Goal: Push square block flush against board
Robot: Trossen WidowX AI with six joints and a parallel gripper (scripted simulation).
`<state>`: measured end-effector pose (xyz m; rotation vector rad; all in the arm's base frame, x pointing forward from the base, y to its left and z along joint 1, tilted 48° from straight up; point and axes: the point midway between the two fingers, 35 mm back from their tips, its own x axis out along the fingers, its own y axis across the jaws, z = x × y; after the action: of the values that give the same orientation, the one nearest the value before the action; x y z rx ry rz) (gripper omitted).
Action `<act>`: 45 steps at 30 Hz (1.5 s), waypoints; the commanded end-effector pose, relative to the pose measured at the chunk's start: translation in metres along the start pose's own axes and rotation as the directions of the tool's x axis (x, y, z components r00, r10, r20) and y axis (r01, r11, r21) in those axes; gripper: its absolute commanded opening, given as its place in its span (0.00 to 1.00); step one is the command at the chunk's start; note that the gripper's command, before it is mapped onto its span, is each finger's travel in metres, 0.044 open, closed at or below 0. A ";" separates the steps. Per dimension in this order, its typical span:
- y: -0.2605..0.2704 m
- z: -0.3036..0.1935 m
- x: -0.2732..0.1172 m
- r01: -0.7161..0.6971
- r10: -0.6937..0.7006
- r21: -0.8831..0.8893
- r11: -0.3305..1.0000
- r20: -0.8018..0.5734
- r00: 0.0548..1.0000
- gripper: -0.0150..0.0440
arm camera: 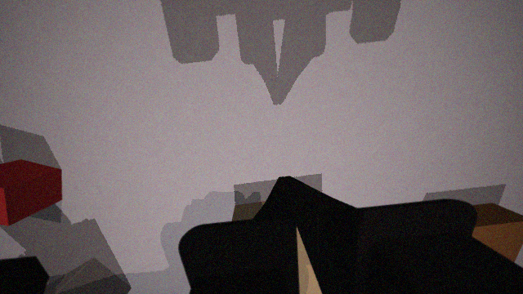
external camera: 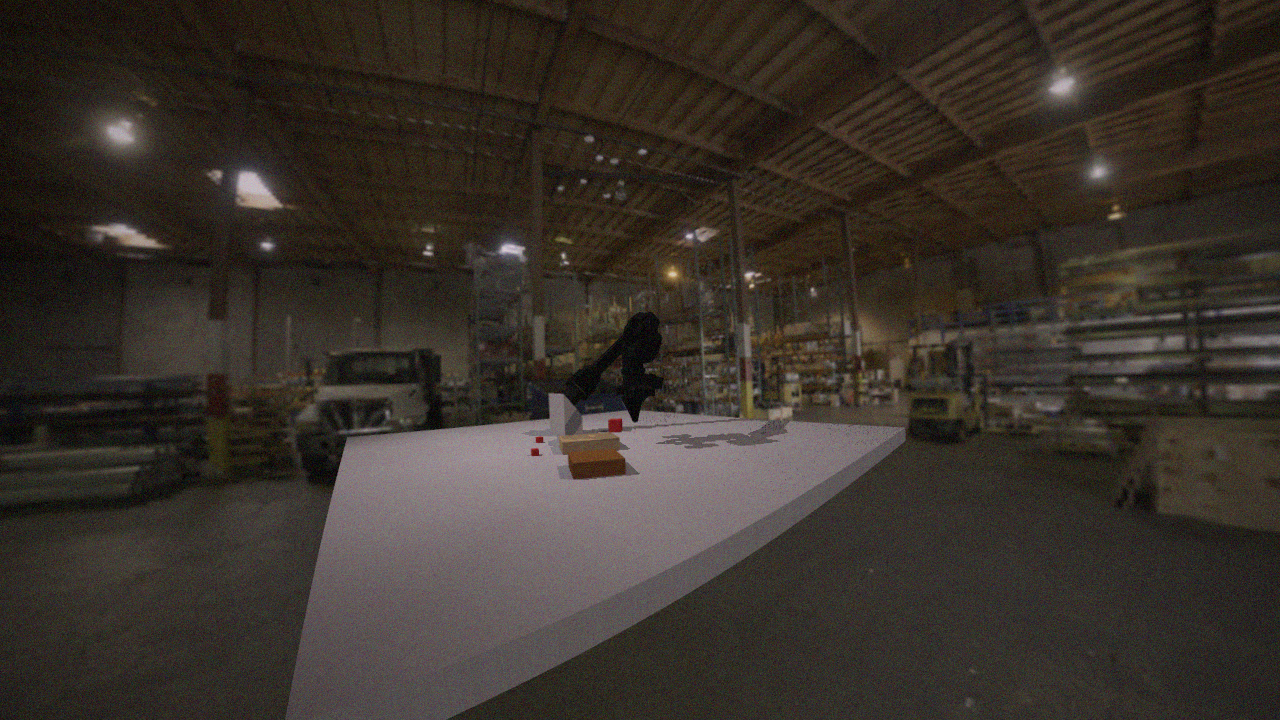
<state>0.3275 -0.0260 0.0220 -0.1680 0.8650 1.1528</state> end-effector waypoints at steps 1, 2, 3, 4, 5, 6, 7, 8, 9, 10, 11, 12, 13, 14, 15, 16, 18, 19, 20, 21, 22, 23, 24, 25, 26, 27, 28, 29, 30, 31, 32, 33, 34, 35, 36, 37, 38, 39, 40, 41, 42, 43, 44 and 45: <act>0.003 -0.008 0.000 -0.006 0.006 0.072 0.997 -0.008 1.000 0.25; 0.004 -0.012 -0.001 -0.005 0.006 0.106 0.994 -0.009 1.000 0.25; 0.005 -0.015 -0.001 -0.003 0.005 0.140 0.990 -0.010 1.000 0.25; 0.006 -0.019 -0.001 -0.002 0.004 0.174 0.985 -0.011 1.000 0.25; 0.007 -0.023 -0.002 -0.001 0.003 0.207 0.978 -0.012 1.000 0.25; 0.008 -0.026 -0.002 0.001 0.003 0.241 0.971 -0.013 1.000 0.25; 0.009 -0.030 -0.002 0.002 0.002 0.274 0.962 -0.014 1.000 0.25; 0.011 -0.033 -0.003 0.003 0.001 0.306 0.952 -0.015 1.000 0.25; 0.012 -0.036 -0.003 0.005 0.001 0.339 0.941 -0.016 1.000 0.25; 0.013 -0.040 -0.003 0.006 0.000 0.371 0.929 -0.017 1.000 0.25; 0.014 -0.043 -0.004 0.007 0.000 0.402 0.915 -0.017 1.000 0.25; 0.016 -0.046 -0.004 0.008 0.000 0.433 0.901 -0.018 1.000 0.25; 0.017 -0.050 -0.004 0.009 -0.001 0.464 0.886 -0.019 1.000 0.25; 0.018 -0.053 -0.004 0.010 -0.001 0.494 0.870 -0.019 1.000 0.25; 0.020 -0.056 -0.004 0.011 -0.001 0.523 0.852 -0.020 1.000 0.25; 0.021 -0.059 -0.004 0.012 -0.001 0.552 0.834 -0.020 1.000 0.25; 0.025 -0.066 -0.005 0.014 -0.001 0.607 0.794 -0.021 1.000 0.25; 0.026 -0.069 -0.005 0.015 -0.001 0.634 0.773 -0.021 1.000 0.25; 0.028 -0.072 -0.005 0.015 -0.001 0.660 0.751 -0.022 1.000 0.25; 0.030 -0.075 -0.005 0.016 -0.001 0.685 0.728 -0.022 1.000 0.25; 0.031 -0.078 -0.005 0.017 -0.001 0.710 0.704 -0.022 1.000 0.25; 0.033 -0.081 -0.005 0.017 -0.001 0.733 0.680 -0.022 1.000 0.25; 0.035 -0.083 -0.005 0.017 -0.001 0.756 0.654 -0.022 1.000 0.25; 0.037 -0.086 -0.005 0.018 -0.001 0.778 0.628 -0.022 1.000 0.25; 0.039 -0.089 -0.005 0.018 0.000 0.799 0.601 -0.022 1.000 0.25; 0.041 -0.092 -0.005 0.018 0.000 0.819 0.574 -0.022 1.000 0.25; 0.043 -0.095 -0.005 0.018 0.000 0.838 0.546 -0.022 1.000 0.25; 0.045 -0.097 -0.005 0.018 0.001 0.856 0.517 -0.022 1.000 0.25; 0.047 -0.100 -0.005 0.018 0.001 0.873 0.488 -0.021 1.000 0.25; 0.049 -0.102 -0.004 0.018 0.001 0.889 0.458 -0.021 1.000 0.25; 0.051 -0.105 -0.004 0.018 0.002 0.904 0.428 -0.020 1.000 0.25; 0.053 -0.107 -0.004 0.017 0.002 0.918 0.397 -0.020 1.000 0.25; 0.055 -0.110 -0.004 0.017 0.003 0.931 0.365 -0.019 1.000 0.25; 0.057 -0.112 -0.004 0.016 0.004 0.943 0.334 -0.019 1.000 0.25; 0.060 -0.115 -0.003 0.016 0.004 0.953 0.302 -0.018 1.000 0.25; 0.062 -0.117 -0.003 0.015 0.005 0.963 0.269 -0.017 1.000 0.25; 0.064 -0.119 -0.003 0.015 0.005 0.971 0.237 -0.016 1.000 0.25; 0.066 -0.121 -0.003 0.014 0.006 0.979 0.204 -0.016 1.000 0.25; 0.069 -0.123 -0.002 0.013 0.007 0.985 0.171 -0.015 1.000 0.25; 0.071 -0.126 -0.002 0.012 0.007 0.990 0.137 -0.014 1.000 0.25; 0.073 -0.128 -0.002 0.012 0.008 0.995 0.104 -0.013 1.000 0.25; 0.076 -0.130 -0.001 0.011 0.009 0.997 0.070 -0.011 1.000 0.25; 0.078 -0.131 -0.001 0.010 0.009 0.999 0.043 -0.010 1.000 0.25; 0.079 -0.132 -0.001 0.010 0.010 1.000 0.027 -0.010 1.000 0.25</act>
<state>0.1990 -0.0632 -0.0409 1.0276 1.5104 0.2833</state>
